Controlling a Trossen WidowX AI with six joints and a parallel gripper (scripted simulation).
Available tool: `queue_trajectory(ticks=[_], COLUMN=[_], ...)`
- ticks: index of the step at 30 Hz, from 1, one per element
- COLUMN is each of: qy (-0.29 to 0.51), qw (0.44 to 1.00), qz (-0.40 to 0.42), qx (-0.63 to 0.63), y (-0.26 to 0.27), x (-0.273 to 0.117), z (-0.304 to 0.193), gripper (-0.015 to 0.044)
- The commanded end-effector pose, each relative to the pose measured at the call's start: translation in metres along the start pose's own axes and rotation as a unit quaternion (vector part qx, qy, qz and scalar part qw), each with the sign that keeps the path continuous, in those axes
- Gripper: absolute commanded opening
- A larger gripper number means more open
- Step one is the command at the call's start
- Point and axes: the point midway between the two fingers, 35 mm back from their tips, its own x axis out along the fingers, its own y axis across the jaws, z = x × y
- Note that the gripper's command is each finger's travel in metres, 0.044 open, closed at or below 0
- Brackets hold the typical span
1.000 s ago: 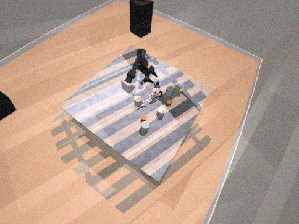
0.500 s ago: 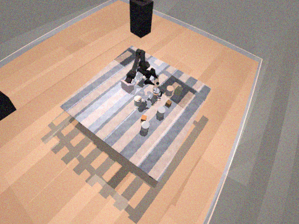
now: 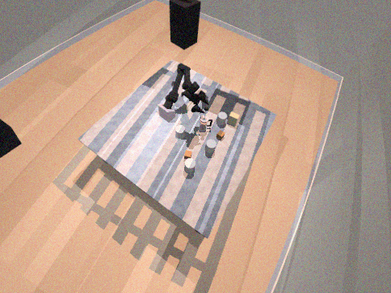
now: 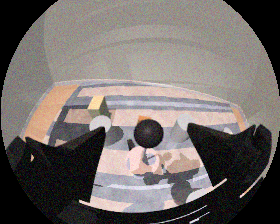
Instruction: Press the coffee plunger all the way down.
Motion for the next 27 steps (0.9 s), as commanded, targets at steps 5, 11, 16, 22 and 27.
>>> queue_trajectory(ticks=[5,11,16,22,27], qy=[-0.002,-0.002,-0.002,-0.002,-0.002], qw=[1.0,1.0,1.0,1.0,1.0], qz=[-0.001,-0.001,-0.001,-0.001,-0.001], qx=[0.003,0.003,0.003,0.003,0.003], y=[0.0001,0.0001,0.0001,0.0001,-0.0002], x=[0.0047,0.0047,0.0047,0.0047,0.0057], z=[-0.0002,-0.0002,-0.0002,-0.0002,-0.0014], gripper=[0.0387,0.023,0.0138,0.0122,0.0122])
